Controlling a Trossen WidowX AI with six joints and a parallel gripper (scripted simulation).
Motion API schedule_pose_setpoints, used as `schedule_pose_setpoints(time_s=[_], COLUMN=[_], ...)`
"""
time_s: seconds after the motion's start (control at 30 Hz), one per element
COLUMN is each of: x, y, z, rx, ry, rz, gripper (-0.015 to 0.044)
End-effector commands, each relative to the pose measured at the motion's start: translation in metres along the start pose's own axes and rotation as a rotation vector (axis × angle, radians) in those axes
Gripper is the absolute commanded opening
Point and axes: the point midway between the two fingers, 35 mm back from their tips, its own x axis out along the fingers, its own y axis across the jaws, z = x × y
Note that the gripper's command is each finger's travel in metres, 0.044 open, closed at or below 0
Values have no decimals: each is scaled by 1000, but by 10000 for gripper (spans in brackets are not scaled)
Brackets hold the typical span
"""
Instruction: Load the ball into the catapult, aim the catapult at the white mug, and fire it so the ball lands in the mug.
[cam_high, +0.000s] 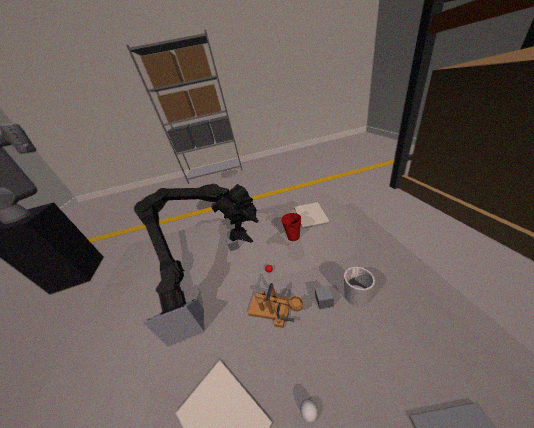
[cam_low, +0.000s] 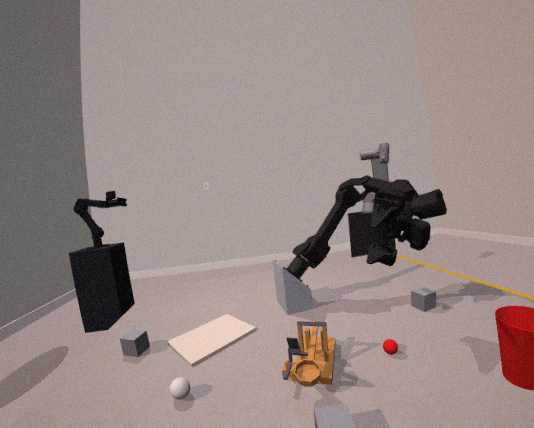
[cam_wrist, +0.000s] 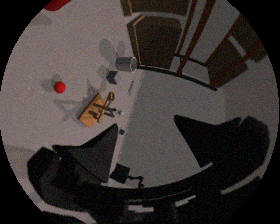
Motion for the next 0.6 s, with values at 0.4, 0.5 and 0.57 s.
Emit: schedule_pose_setpoints(time_s=[0.4,0.5,0.57], x=[63,72,78], y=[30,36,40], z=[-26,-31,-35], rx=[179,224,255], ry=[147,173,190], rz=[346,411,457], gripper=[440,440,440])
